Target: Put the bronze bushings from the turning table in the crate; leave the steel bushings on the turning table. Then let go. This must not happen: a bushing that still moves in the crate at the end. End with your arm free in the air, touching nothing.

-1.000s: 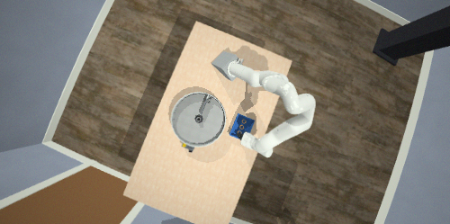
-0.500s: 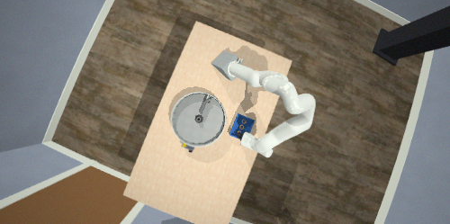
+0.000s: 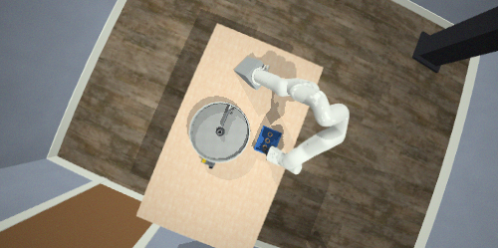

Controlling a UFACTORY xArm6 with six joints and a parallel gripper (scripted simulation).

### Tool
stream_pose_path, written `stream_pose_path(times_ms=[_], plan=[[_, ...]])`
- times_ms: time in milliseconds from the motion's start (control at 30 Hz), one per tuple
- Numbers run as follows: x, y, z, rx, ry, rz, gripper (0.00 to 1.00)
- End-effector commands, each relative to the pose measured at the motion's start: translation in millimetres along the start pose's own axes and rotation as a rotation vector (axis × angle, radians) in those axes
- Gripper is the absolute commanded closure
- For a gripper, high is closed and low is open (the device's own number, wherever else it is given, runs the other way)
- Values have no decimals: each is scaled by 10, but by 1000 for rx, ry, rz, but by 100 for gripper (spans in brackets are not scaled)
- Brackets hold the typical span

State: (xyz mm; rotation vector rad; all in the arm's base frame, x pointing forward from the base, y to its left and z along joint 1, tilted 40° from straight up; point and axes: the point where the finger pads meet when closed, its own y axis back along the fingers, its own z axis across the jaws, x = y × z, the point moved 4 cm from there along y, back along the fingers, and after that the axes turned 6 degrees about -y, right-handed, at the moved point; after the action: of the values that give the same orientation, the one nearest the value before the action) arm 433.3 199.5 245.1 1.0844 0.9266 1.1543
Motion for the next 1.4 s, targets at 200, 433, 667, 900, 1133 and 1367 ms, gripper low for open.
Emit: stream_pose_path(times_ms=[200, 433, 667, 900, 1133, 1367], plan=[[1, 13, 10, -3, -1, 2, 88], [-20, 38, 12, -3, -1, 2, 88], [-98, 131, 20, -3, -1, 2, 88], [-294, 365, 40, -3, -1, 2, 88], [-448, 549, 56, -3, -1, 2, 88], [-576, 702, 69, -3, -1, 2, 88]])
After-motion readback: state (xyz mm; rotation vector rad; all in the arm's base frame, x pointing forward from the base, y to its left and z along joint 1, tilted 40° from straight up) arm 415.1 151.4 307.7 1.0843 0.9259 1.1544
